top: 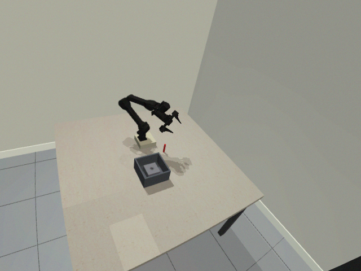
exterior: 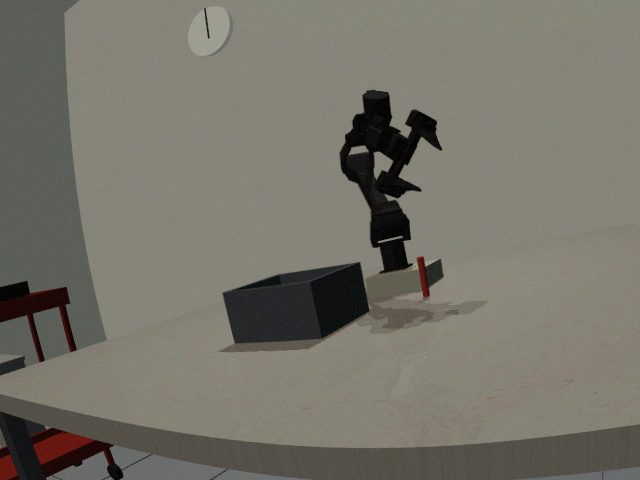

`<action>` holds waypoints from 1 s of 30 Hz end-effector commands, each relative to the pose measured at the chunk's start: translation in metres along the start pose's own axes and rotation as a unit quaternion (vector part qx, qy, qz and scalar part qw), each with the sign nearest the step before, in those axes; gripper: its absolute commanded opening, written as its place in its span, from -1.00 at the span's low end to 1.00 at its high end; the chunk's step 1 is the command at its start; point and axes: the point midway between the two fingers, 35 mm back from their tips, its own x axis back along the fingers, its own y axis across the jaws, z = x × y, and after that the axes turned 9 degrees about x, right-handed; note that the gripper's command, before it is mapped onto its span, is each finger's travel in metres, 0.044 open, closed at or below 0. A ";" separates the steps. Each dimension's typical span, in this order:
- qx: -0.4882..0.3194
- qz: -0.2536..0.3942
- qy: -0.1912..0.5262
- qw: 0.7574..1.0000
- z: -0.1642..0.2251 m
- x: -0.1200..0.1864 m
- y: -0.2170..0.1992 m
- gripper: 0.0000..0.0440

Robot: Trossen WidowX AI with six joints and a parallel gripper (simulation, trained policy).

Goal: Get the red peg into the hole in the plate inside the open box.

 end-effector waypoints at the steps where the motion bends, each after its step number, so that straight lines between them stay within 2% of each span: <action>1: -0.026 0.044 0.014 0.999 0.003 -0.002 -0.014 1.00; 12: -0.112 0.196 0.085 0.970 0.027 -0.003 -0.059 1.00; 23: -0.183 0.345 0.150 0.908 0.054 -0.007 -0.094 1.00; 30: -0.203 0.409 0.167 0.874 0.063 -0.019 -0.110 0.99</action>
